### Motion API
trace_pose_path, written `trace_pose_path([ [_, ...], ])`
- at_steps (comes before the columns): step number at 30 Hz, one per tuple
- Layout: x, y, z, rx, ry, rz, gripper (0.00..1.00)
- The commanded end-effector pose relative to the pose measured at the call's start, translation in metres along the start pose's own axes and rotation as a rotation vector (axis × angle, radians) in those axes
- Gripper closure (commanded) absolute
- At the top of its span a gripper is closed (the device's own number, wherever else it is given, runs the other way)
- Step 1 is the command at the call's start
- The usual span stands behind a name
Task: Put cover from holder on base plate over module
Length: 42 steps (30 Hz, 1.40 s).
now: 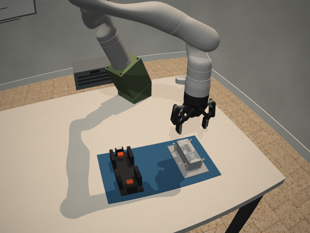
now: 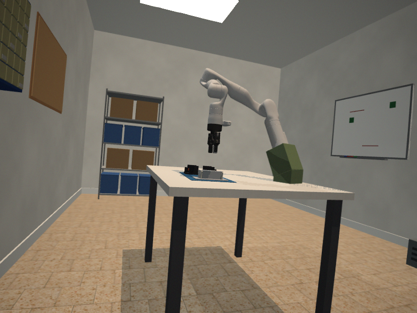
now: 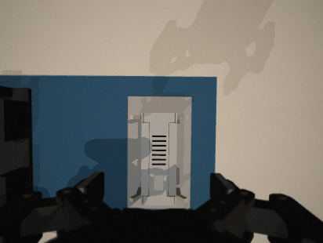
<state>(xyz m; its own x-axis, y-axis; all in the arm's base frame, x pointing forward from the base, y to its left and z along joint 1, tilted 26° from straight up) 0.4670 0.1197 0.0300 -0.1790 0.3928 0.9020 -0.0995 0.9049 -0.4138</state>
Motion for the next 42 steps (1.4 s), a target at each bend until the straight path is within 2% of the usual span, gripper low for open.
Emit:
trace_pose_path([
  [1,-0.0002,0.0002,0.0,0.0,0.0,-0.001,0.0],
  [42,-0.0058,0.0005,0.0004,0.0,0.0,0.0,0.0],
])
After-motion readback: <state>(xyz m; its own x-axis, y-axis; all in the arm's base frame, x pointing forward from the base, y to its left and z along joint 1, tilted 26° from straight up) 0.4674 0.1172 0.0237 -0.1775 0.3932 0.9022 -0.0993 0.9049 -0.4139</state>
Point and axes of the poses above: the point where the finger pads meet when closed, its own x axis back along the fingers, its own y axis across the jaws, z = x × y, the point moved 5 cm from there along x, back along the fingers, and after that the axes turned 10 degrees about x, right-handed, at the moved point
